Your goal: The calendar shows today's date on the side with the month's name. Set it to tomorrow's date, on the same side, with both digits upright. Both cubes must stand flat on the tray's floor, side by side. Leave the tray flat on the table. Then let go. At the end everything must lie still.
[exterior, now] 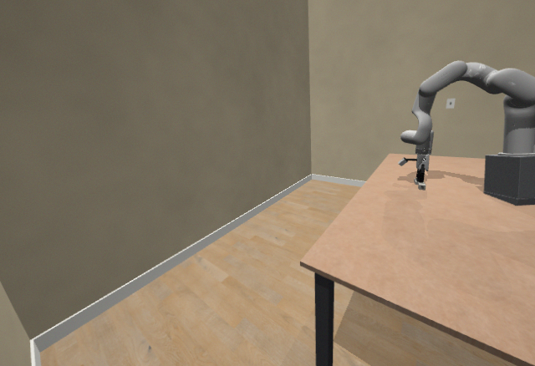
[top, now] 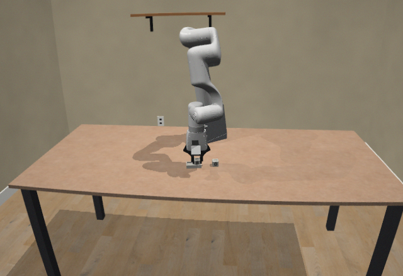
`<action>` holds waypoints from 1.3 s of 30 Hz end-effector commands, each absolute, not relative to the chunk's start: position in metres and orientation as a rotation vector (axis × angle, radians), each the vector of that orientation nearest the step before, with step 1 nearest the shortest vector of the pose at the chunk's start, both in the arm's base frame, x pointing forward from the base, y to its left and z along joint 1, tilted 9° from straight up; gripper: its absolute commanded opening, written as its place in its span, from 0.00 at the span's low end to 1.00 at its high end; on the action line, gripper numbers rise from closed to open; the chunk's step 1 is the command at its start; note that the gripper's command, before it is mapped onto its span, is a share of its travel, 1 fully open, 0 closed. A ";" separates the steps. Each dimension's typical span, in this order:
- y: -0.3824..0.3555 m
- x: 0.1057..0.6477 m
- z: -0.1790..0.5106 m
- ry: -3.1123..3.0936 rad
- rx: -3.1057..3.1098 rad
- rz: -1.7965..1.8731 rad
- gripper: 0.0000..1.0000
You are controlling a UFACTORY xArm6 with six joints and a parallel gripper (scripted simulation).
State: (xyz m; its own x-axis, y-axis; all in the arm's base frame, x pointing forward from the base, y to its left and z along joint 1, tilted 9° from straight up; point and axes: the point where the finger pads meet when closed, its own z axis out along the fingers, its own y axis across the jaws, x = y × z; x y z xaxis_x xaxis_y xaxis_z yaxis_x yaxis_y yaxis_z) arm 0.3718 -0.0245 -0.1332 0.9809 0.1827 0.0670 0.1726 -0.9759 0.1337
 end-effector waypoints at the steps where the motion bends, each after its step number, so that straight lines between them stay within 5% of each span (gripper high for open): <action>1: -0.024 0.373 -0.132 0.270 2.999 0.123 0.27; 17: -0.024 0.372 -0.128 0.270 2.999 0.123 0.27; 39: -0.012 0.364 -0.034 0.270 2.999 0.123 0.27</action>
